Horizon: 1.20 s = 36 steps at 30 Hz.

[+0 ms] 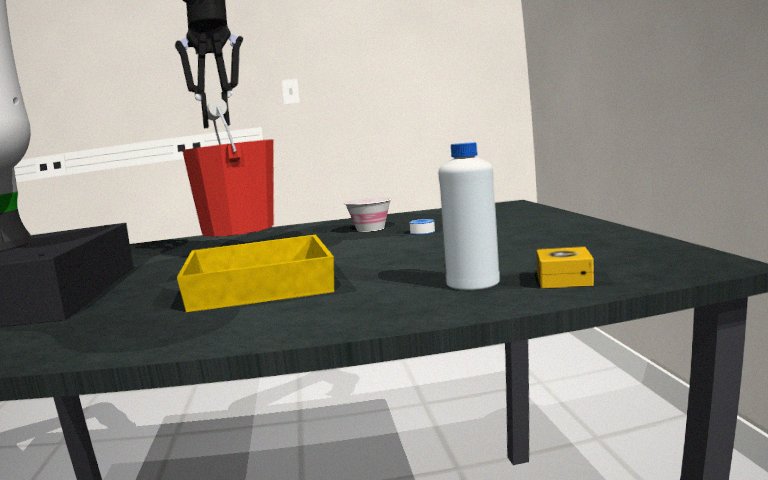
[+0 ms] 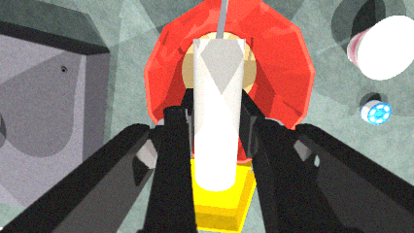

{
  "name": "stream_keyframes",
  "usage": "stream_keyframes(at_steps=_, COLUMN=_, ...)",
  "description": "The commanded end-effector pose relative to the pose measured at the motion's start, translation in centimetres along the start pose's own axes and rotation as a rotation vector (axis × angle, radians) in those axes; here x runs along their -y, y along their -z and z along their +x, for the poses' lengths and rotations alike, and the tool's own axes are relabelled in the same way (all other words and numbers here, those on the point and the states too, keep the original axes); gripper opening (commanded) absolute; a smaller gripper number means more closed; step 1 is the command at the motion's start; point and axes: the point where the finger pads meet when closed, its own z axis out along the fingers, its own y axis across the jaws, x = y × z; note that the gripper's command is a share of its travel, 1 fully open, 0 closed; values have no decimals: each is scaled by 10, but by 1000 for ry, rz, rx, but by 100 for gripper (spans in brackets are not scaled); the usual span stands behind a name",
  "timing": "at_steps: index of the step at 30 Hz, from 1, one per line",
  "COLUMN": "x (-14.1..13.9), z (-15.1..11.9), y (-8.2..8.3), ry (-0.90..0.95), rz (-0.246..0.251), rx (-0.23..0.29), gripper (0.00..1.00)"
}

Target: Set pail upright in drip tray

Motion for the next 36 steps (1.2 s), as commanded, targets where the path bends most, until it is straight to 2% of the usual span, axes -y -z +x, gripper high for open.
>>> stream_keyframes(at_steps=1, x=-1, z=0, y=7, ry=0, rz=-2, rx=0, gripper=10)
stream_keyframes(at_steps=20, x=0, z=0, y=33, ry=0, rz=-2, rx=0, gripper=10)
stream_keyframes(at_steps=36, x=0, z=0, y=43, ry=0, rz=-2, rx=0, gripper=10)
